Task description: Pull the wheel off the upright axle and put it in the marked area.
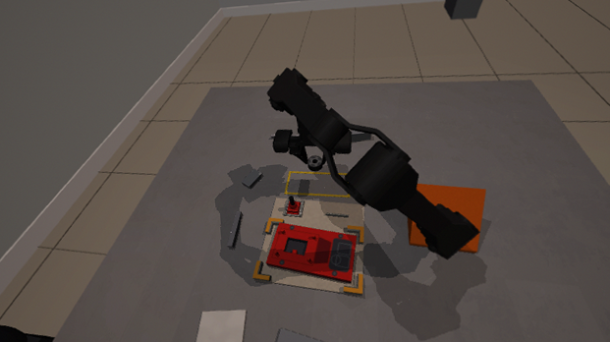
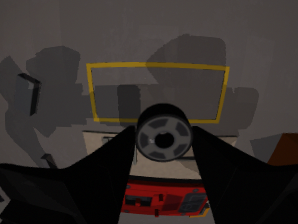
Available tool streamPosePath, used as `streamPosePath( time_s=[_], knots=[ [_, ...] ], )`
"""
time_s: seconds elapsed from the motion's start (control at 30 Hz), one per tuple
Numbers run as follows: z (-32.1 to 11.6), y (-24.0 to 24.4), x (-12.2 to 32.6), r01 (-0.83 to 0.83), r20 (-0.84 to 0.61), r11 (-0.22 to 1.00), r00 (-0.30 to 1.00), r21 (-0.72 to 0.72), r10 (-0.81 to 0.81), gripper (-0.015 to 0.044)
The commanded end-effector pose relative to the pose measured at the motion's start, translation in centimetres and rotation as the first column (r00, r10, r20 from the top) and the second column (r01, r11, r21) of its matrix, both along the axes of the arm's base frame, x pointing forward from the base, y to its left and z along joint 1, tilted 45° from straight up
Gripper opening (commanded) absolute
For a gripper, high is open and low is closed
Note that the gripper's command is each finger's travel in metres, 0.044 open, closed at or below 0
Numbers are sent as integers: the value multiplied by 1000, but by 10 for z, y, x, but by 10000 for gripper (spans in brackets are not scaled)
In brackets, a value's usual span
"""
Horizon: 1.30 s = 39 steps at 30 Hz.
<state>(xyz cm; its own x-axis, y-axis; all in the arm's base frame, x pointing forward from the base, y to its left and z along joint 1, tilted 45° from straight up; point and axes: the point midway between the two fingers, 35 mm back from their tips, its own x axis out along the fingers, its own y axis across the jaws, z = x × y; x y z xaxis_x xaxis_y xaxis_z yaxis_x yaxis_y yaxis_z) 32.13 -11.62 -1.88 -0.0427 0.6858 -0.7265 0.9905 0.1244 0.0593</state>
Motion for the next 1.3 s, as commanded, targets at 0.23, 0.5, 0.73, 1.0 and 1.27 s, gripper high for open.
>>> streamPosePath(
  time_s=[0.23,0.5,0.73,1.0,1.27],
  knots=[
    [-36,33,0,5,-2,1000,1000,6,-5,0],
    [-63,61,-4,5,-2,1000,1000,9,-5,0],
    [-63,62,-4,5,-2,1000,1000,9,-5,0],
    [-60,59,-3,-2,2,1000,1000,3,2,210],
    [-38,36,0,2,0,1000,1000,4,-2,300]
  ],
)
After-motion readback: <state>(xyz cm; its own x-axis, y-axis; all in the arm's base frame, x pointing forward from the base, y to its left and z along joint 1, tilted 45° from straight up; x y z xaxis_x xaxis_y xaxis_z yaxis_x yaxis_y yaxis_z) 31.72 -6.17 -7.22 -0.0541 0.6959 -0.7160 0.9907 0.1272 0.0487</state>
